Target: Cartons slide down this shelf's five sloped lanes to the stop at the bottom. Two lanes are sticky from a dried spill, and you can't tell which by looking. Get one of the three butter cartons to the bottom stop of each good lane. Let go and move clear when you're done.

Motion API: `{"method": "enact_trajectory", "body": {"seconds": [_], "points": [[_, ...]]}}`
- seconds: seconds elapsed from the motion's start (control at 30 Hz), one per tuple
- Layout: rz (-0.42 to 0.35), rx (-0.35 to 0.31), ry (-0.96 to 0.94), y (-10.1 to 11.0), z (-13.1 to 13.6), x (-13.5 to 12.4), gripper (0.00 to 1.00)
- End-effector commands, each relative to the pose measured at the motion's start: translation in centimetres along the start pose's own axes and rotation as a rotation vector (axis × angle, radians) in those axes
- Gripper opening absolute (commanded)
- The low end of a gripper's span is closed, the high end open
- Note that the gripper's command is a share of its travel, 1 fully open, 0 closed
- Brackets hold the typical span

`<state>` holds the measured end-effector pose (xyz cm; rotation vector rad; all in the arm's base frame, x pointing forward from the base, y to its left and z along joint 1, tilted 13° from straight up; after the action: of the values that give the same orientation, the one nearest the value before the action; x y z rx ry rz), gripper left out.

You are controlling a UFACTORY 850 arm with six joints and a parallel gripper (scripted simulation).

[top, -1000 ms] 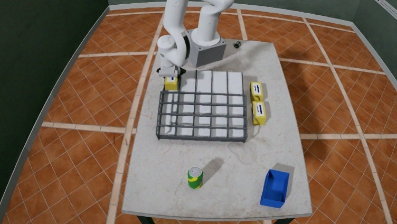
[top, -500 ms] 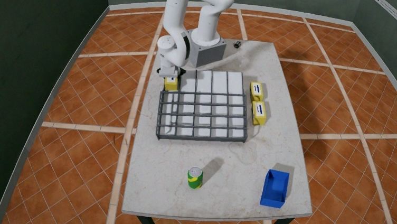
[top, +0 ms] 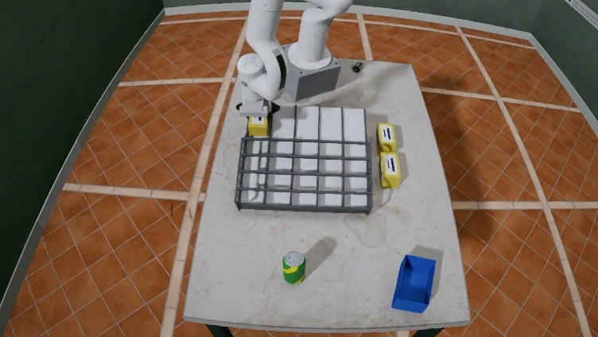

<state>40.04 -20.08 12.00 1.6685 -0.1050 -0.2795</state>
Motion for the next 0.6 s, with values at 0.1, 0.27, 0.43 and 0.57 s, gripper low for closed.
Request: {"method": "enact_trajectory", "body": {"seconds": [0.1,0.27,0.43,0.57], "points": [[0.002,0.000,0.000,0.05,0.01,0.05,0.00],[0.002,0.000,0.000,0.06,0.02,0.05,0.76],[0.002,0.000,0.000,0.06,0.02,0.05,0.76],[0.002,0.000,0.000,0.06,0.02,0.05,0.76]]}}
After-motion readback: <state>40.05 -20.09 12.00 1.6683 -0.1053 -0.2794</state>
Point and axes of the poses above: the point where the finger pads meet when closed, its own y axis back along the fingers, its own z axis across the jaws, x = y × z, the point moved 8 cm from there along y, back along the fingers, and after that the axes turned 12 degrees about -y, right-handed, at the moved point
